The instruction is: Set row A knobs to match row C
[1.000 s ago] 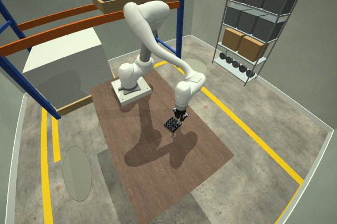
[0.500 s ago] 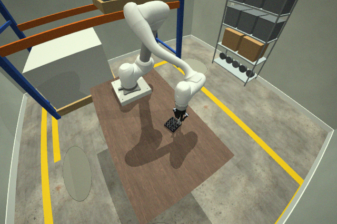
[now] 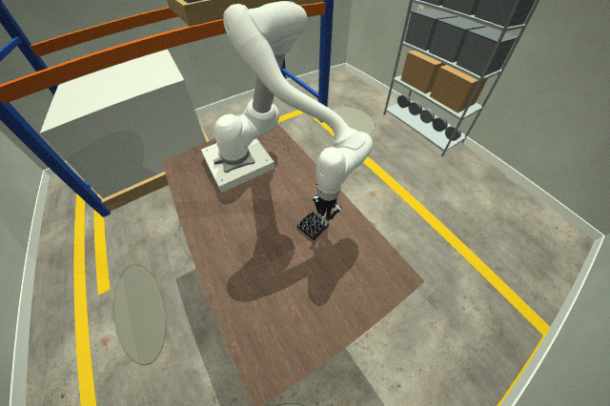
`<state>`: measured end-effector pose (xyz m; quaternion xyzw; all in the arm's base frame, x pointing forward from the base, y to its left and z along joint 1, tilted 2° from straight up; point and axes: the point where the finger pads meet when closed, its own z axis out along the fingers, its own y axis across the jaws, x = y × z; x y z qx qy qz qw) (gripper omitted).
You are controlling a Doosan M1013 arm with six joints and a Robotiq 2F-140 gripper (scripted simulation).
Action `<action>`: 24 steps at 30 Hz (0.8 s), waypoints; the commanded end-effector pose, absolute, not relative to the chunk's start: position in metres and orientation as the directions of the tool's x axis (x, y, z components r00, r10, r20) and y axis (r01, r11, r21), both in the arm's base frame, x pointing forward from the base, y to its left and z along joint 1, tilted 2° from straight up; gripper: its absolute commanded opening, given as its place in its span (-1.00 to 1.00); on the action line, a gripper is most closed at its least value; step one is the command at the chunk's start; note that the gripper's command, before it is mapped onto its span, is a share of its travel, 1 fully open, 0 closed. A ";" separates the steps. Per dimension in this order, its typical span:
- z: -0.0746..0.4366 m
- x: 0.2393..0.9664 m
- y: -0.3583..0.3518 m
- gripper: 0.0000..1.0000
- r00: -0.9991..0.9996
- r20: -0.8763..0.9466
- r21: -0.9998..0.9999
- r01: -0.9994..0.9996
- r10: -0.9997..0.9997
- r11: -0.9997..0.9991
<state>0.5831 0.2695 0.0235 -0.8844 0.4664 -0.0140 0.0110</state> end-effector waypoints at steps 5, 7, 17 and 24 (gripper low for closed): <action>0.024 0.583 0.270 -0.90 0.536 0.013 -0.033 -0.844 -0.844 -0.536; 0.024 0.583 0.270 -0.90 0.523 0.013 -0.033 -0.851 -0.852 -0.524; 0.024 0.583 0.270 -0.90 0.334 0.005 -0.035 -0.942 -0.942 -0.334; 0.024 0.583 0.270 -0.90 0.209 0.001 -0.036 -0.977 -0.978 -0.209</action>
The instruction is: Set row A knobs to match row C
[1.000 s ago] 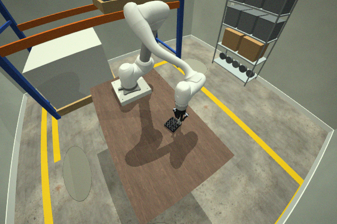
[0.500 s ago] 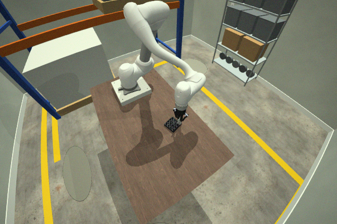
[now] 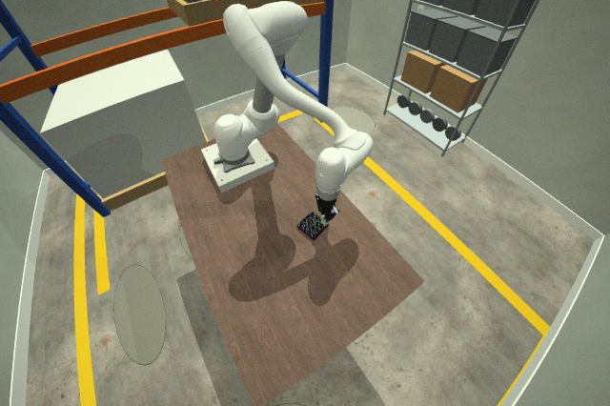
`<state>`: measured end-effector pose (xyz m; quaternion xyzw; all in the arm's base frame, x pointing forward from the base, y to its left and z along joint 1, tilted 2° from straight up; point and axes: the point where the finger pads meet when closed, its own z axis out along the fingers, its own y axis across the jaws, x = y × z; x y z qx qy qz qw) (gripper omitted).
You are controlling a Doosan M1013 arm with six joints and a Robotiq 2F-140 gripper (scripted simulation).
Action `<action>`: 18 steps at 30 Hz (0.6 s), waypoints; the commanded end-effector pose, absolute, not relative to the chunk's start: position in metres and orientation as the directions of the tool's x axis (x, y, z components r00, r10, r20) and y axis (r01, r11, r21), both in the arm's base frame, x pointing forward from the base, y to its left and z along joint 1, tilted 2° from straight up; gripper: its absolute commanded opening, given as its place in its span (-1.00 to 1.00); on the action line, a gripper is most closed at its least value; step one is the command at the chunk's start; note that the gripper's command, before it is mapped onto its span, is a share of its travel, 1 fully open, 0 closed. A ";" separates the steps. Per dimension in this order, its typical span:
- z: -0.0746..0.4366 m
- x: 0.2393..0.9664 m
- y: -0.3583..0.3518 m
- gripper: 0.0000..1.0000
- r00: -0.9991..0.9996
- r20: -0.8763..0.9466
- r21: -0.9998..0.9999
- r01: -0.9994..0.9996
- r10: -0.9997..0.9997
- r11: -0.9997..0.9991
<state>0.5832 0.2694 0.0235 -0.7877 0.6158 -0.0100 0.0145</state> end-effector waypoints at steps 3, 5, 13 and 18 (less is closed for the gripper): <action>0.024 0.583 0.270 -0.90 0.183 0.000 -0.036 -0.982 -0.983 -0.183; 0.024 0.583 0.270 -0.90 0.168 -0.001 -0.036 -0.985 -0.986 -0.168; 0.024 0.583 0.270 -0.90 0.160 -0.001 -0.036 -0.986 -0.987 -0.160; 0.024 0.583 0.270 -0.90 0.160 -0.001 -0.036 -0.986 -0.987 -0.160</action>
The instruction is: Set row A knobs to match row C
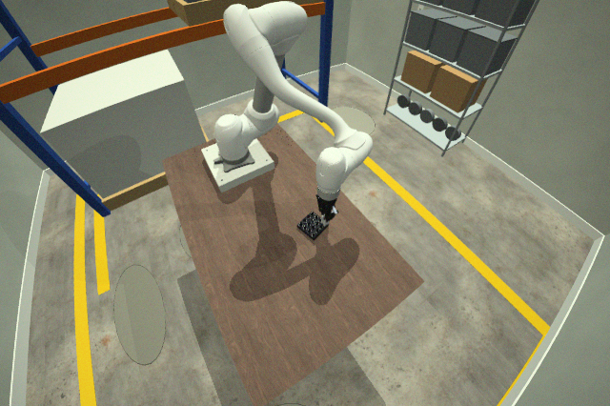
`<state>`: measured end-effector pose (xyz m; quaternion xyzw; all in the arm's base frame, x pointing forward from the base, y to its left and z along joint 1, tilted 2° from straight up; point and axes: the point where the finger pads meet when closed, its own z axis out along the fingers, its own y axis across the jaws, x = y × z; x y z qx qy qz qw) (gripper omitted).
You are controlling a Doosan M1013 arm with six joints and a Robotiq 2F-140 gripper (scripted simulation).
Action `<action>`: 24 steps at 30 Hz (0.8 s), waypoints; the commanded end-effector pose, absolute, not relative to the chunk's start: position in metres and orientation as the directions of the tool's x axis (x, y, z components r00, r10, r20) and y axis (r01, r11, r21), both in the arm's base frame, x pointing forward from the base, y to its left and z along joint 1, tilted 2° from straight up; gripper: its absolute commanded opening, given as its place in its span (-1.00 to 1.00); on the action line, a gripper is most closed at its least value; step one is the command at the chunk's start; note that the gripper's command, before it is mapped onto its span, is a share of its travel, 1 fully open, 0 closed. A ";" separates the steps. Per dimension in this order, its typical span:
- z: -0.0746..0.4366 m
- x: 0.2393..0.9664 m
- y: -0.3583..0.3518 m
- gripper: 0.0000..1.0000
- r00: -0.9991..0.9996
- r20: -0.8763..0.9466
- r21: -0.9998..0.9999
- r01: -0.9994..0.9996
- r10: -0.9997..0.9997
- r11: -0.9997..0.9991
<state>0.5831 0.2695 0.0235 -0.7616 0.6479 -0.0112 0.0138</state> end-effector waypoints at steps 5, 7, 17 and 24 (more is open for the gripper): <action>0.024 0.583 0.270 -0.77 0.160 -0.001 -0.036 -0.986 -0.987 -0.160; 0.024 0.583 0.270 -0.77 0.160 -0.001 -0.036 -0.986 -0.987 -0.160; 0.024 0.583 0.270 -0.77 0.160 -0.001 -0.036 -0.986 -0.987 -0.160; 0.024 0.583 0.270 -0.77 0.160 -0.001 -0.036 -0.986 -0.987 -0.160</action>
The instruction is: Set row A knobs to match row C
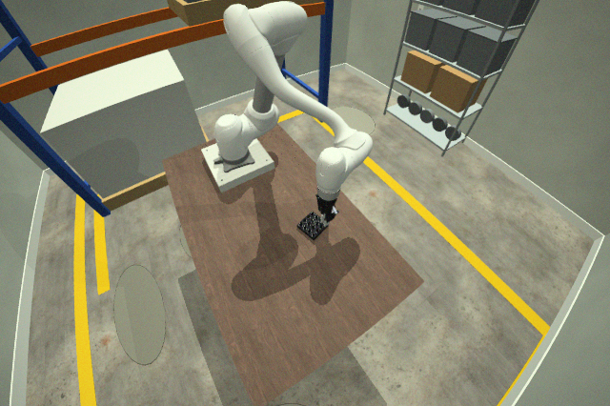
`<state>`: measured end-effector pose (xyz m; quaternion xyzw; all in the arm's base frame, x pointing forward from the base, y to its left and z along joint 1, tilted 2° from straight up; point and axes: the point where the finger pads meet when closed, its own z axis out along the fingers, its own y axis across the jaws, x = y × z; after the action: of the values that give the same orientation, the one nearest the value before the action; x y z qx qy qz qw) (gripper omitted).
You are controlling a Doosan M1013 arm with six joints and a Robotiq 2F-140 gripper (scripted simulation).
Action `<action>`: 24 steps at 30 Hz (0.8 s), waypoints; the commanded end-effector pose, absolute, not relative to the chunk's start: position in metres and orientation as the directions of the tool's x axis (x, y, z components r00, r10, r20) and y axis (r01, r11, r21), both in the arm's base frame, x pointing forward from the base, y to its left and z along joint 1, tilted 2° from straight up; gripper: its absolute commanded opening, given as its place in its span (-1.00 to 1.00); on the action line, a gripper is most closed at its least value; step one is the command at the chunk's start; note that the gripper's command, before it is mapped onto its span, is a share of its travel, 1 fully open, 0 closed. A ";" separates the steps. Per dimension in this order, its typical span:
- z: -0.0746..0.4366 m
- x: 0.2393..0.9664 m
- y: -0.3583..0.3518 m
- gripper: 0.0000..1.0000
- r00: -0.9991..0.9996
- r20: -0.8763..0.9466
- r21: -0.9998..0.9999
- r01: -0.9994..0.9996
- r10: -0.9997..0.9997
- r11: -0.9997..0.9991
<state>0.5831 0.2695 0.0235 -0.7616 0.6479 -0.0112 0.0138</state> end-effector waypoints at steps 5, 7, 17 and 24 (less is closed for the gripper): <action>0.029 0.583 0.269 -0.77 0.160 -0.001 -0.036 -0.986 -0.987 -0.160; 0.034 0.583 0.269 -0.77 0.160 -0.001 -0.036 -0.986 -0.987 -0.160; 0.056 0.582 0.269 -0.77 0.160 -0.001 -0.036 -0.986 -0.987 -0.160; 0.062 0.582 0.269 -0.77 0.160 -0.001 -0.036 -0.986 -0.987 -0.160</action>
<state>0.5818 0.2692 0.0610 -0.7616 0.6479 -0.0112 0.0138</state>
